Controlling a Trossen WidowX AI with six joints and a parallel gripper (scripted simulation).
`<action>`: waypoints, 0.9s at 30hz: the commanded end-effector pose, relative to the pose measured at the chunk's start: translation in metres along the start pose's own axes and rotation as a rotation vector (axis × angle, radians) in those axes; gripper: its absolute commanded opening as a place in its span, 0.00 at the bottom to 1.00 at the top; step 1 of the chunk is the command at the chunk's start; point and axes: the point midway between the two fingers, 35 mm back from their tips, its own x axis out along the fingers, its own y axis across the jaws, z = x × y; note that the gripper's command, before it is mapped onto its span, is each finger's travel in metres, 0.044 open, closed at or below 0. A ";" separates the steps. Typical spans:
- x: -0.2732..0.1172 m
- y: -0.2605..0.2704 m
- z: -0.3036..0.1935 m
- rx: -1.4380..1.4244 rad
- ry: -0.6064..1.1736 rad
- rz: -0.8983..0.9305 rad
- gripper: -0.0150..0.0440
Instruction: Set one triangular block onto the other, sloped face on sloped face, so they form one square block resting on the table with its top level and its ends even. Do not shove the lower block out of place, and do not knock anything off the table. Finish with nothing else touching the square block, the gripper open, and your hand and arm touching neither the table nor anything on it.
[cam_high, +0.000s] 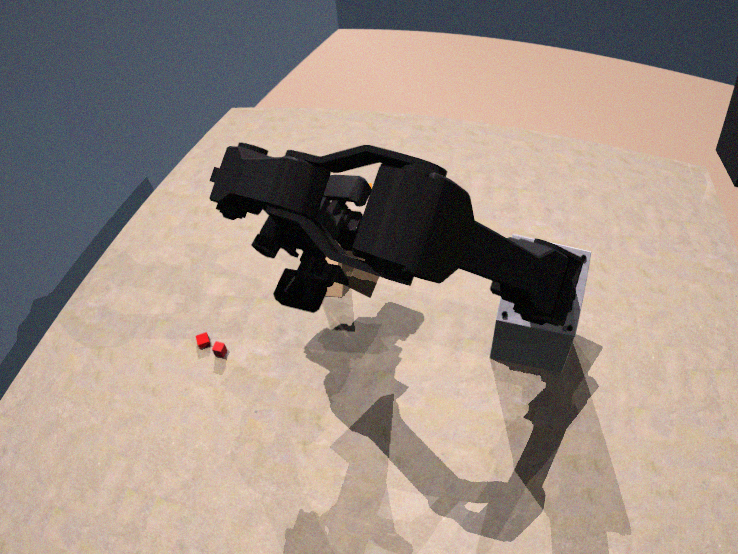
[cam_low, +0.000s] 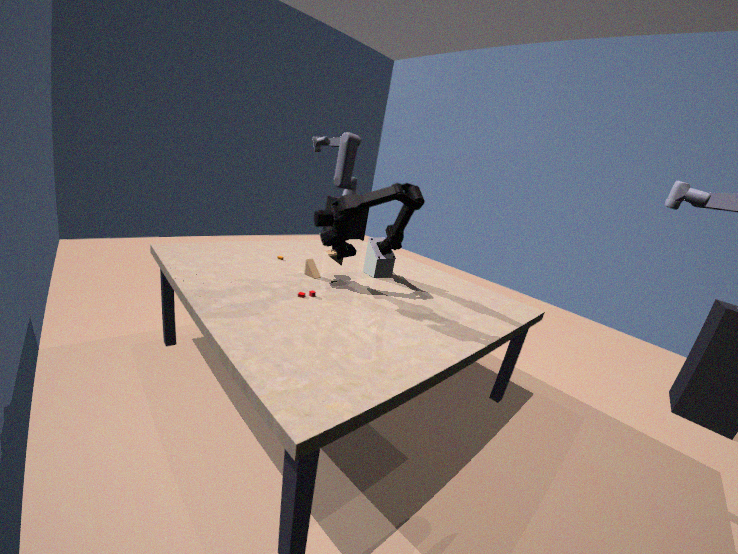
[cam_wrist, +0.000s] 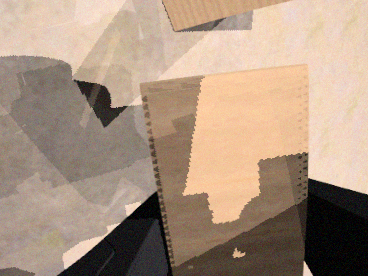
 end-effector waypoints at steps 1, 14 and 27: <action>0.000 -0.002 -0.001 0.156 -0.016 0.051 0.25; -0.001 -0.005 -0.001 0.577 -0.026 0.189 0.25; -0.005 -0.009 -0.002 0.992 0.008 0.338 0.25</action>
